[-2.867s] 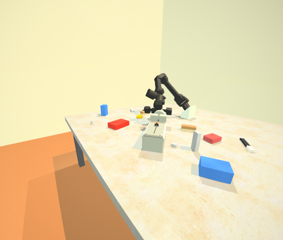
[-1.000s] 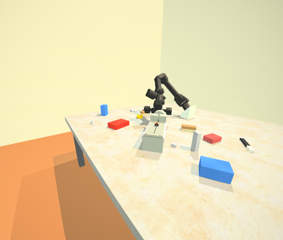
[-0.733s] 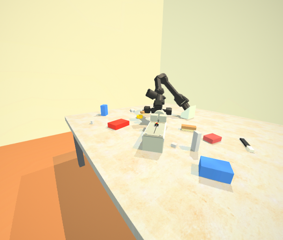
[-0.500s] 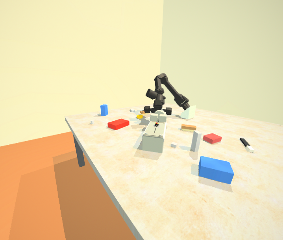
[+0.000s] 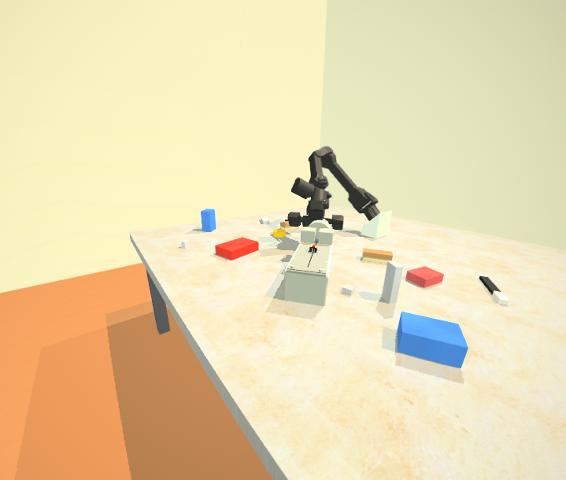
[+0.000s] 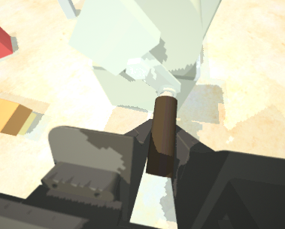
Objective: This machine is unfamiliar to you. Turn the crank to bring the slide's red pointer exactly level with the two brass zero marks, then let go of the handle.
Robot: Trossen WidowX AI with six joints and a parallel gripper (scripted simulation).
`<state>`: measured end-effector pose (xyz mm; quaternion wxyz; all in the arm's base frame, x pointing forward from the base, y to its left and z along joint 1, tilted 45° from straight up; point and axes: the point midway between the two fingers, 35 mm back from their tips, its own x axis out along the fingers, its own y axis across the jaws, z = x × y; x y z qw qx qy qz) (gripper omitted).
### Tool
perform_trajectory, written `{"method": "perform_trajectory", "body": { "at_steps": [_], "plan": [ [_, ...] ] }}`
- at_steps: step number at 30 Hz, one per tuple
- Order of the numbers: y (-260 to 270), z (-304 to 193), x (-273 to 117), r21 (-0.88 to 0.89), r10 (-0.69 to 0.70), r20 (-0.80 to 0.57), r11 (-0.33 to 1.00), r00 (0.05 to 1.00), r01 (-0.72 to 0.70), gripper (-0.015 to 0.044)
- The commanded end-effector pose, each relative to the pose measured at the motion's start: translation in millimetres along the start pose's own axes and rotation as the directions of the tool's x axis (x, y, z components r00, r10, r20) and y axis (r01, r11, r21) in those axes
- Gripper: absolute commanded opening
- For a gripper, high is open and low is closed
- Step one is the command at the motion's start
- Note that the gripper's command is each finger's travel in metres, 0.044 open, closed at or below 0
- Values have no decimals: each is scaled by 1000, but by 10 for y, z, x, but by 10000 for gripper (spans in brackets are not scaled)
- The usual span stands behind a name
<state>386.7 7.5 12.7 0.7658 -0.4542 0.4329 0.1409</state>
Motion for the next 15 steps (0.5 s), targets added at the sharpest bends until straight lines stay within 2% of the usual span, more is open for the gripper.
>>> {"method": "perform_trajectory", "body": {
  "at_steps": [1,12,13,15],
  "plan": [
    [0,1,0,0,0,0,1000,1000,0,131],
    [0,1,0,0,0,0,1000,1000,0,420],
    [0,1,0,0,0,0,1000,1000,0,440],
    [-1,32,-26,0,0,0,1000,1000,0,440]
  ]
}}
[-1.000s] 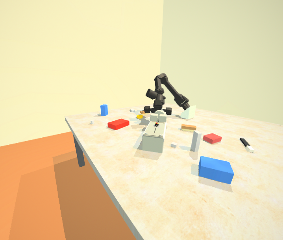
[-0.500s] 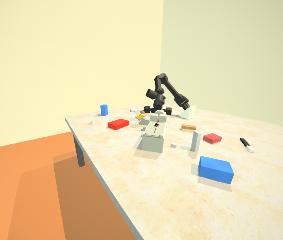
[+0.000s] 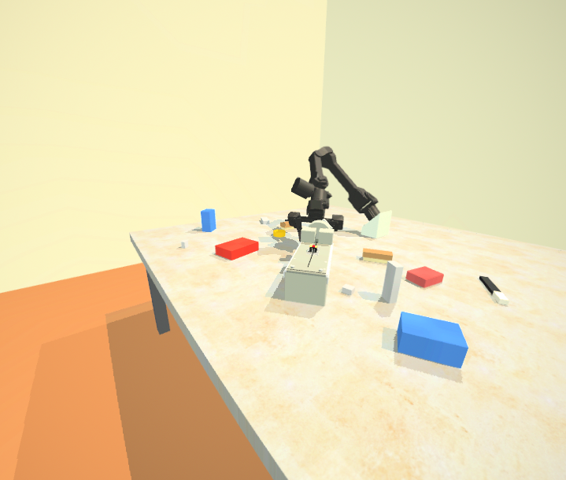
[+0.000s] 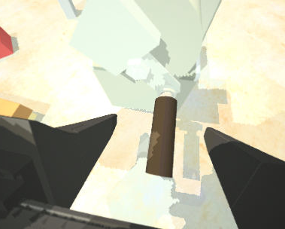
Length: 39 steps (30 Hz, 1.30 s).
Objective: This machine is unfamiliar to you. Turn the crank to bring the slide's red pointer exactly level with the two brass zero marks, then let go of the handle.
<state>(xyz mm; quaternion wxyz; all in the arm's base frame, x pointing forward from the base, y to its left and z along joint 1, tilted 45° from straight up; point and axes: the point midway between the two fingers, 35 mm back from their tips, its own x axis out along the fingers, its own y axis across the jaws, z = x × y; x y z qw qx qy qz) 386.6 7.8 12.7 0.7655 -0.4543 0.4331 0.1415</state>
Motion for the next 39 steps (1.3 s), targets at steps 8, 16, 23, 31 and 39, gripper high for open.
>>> {"method": "perform_trajectory", "body": {
  "at_steps": [8,16,23,31,39],
  "plan": [
    [1,347,-344,2,1,1,1000,1000,-1,440],
    [-4,682,-604,-1,9,5,1000,1000,-9,440],
    [33,1033,-996,0,14,2,1000,1000,-14,440],
    [27,1240,-965,48,-35,-19,998,999,36,440],
    [49,1553,-685,161,-152,-57,974,987,160,440]
  ]
}}
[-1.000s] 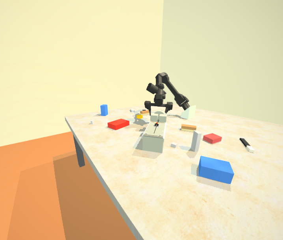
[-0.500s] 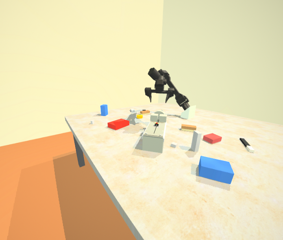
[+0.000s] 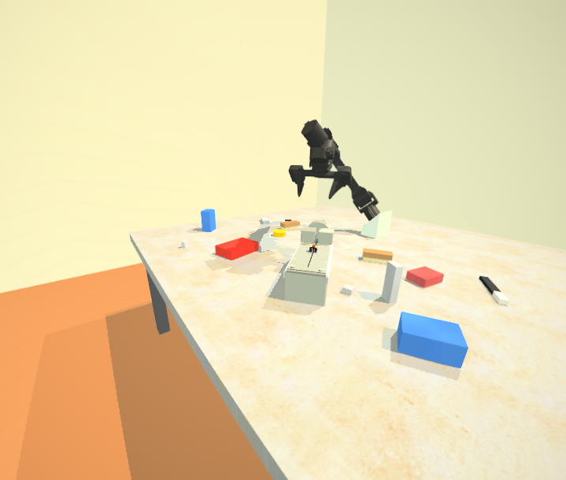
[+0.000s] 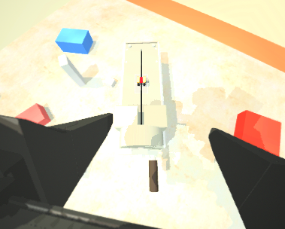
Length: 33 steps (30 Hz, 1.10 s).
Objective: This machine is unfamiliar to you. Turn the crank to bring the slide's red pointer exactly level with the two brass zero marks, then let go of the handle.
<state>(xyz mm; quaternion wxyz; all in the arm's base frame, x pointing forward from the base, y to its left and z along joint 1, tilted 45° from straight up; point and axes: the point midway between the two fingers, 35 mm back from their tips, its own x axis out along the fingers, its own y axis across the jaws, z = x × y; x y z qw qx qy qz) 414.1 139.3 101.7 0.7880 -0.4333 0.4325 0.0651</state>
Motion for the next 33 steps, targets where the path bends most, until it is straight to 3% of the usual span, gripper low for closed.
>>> {"method": "perform_trajectory", "body": {
  "at_steps": [1,16,27,33],
  "plan": [
    [51,181,115,64,-66,-5,996,998,66,440],
    [415,639,543,282,-286,-24,917,958,281,440],
    [418,290,946,284,-290,-24,916,957,285,440],
    [418,290,946,284,-290,-24,916,957,285,440]
  ]
}}
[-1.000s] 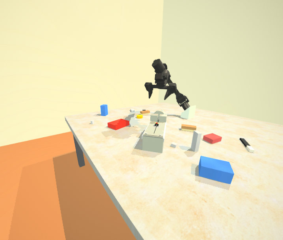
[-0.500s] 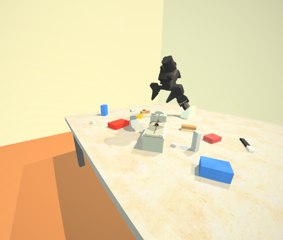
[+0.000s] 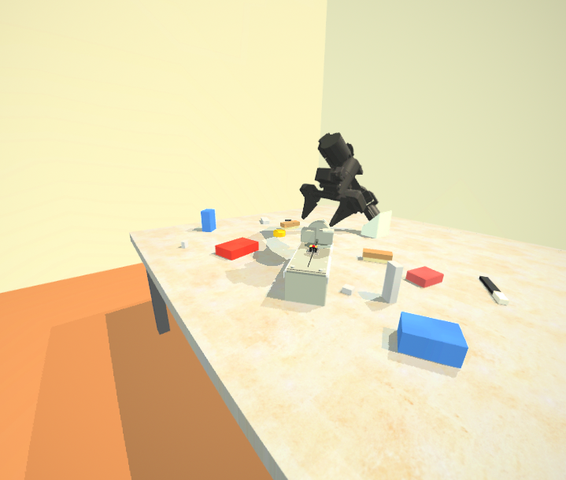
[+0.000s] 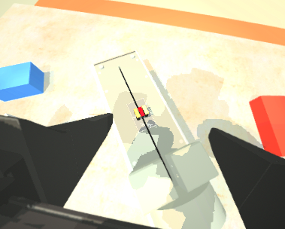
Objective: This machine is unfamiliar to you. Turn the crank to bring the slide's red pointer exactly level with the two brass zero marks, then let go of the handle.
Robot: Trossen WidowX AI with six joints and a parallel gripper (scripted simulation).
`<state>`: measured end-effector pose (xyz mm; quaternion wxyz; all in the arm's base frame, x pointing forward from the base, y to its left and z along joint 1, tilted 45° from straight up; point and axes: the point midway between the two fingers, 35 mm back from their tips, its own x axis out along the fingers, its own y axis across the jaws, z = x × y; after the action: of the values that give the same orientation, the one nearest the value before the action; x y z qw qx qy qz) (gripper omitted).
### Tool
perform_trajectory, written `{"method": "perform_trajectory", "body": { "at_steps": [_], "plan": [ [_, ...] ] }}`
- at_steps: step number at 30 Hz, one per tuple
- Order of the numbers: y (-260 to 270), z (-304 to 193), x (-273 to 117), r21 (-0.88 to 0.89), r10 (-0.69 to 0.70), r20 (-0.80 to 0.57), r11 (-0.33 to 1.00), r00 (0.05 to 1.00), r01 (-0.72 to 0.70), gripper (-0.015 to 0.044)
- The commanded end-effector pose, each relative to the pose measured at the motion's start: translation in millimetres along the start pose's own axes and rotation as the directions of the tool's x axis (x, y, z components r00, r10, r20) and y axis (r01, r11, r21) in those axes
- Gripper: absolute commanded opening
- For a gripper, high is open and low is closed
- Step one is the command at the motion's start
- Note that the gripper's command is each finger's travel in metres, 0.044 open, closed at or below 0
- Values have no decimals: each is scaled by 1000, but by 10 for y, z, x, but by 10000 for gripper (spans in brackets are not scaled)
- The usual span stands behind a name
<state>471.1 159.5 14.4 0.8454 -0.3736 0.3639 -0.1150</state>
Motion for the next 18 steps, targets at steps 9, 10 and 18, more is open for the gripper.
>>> {"method": "perform_trajectory", "body": {
  "at_steps": [9,10,18],
  "plan": [
    [19,-3,-2,-2,7,8,1000,1000,-7,440],
    [19,-3,-2,-2,7,8,1000,1000,-7,440],
    [19,-3,-2,-2,7,8,1000,1000,-7,414]
  ]
}}
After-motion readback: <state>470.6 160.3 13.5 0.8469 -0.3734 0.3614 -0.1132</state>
